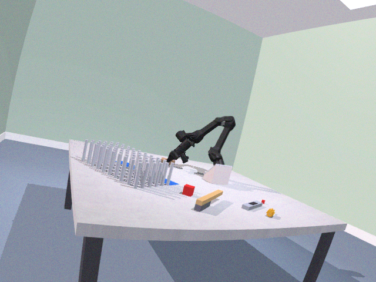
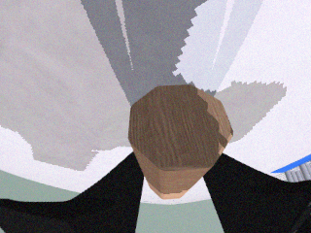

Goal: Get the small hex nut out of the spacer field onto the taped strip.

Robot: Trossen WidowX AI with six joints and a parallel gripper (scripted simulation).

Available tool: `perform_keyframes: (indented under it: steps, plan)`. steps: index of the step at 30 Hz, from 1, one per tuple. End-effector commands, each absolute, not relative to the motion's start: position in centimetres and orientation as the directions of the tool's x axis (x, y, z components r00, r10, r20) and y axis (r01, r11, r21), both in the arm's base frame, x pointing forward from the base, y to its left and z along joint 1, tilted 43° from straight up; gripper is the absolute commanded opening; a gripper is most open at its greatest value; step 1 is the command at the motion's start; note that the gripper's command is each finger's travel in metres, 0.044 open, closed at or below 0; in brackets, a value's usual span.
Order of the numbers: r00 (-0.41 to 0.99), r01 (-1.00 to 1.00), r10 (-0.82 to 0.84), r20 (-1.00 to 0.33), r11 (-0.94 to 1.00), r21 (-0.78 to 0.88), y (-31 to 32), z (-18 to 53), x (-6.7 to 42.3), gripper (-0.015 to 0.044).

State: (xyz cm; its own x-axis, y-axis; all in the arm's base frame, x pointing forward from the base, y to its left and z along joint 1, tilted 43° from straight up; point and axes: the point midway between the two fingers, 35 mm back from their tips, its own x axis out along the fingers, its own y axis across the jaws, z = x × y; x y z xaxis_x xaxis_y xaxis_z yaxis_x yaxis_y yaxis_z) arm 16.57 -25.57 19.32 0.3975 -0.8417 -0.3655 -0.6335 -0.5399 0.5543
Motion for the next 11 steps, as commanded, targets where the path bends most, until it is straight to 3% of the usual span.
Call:
perform_keyframes:
  steps: [1,11]
  plan:
    - [0.397,-0.634,-0.842,-0.365,-0.539,0.554,-25.57,19.37,16.58,0.0184]
    - [0.397,-0.634,-0.842,-0.365,-0.539,0.554,-25.57,19.37,16.58,0.0440]
